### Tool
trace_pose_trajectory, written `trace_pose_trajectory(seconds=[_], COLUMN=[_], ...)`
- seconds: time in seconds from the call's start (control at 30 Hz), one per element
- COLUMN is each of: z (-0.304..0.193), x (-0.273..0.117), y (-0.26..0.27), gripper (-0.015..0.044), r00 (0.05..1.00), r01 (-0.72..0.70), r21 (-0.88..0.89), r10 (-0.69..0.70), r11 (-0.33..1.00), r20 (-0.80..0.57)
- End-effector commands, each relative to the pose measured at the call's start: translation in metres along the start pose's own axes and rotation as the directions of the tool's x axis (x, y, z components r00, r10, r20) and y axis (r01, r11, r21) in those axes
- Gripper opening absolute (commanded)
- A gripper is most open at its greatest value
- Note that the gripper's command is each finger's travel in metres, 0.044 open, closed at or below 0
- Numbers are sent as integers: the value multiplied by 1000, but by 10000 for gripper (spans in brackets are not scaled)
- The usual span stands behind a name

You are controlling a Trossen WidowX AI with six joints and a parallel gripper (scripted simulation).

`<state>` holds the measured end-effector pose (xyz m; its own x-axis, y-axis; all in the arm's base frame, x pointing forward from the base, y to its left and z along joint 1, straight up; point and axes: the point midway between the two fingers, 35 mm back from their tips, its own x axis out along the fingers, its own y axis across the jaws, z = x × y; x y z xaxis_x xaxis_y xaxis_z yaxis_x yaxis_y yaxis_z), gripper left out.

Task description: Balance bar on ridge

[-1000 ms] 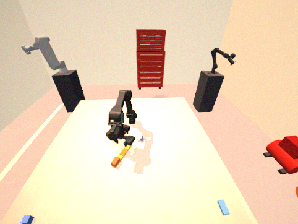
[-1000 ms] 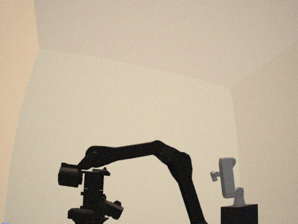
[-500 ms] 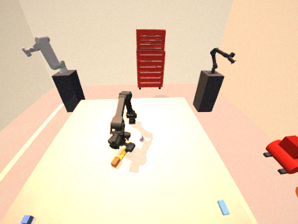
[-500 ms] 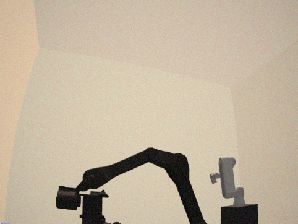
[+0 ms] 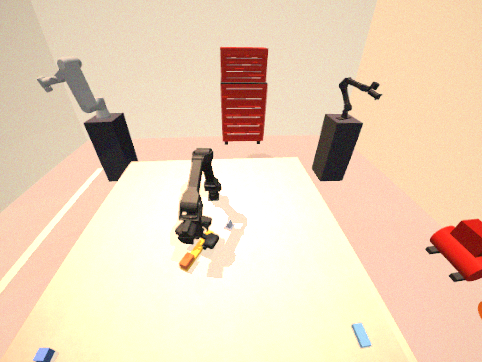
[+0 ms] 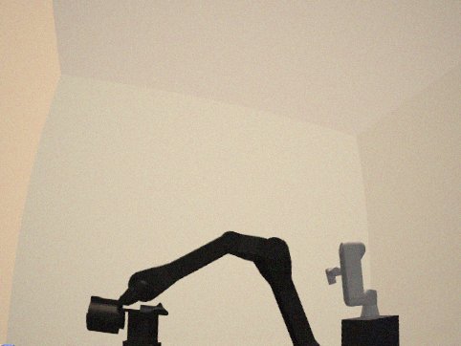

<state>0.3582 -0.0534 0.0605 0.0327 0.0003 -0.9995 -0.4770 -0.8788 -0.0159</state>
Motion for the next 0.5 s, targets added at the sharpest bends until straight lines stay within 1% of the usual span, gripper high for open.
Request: trace_pose_trajectory(seconds=[0.0, 0.47], z=[0, 1], x=[7, 11], y=[1, 1], gripper=[315, 315], r00=[1000, 1000], r01=[-6, -6], r21=[-3, -3], r10=[6, 6], r11=[1000, 1000], r20=[1, 1])
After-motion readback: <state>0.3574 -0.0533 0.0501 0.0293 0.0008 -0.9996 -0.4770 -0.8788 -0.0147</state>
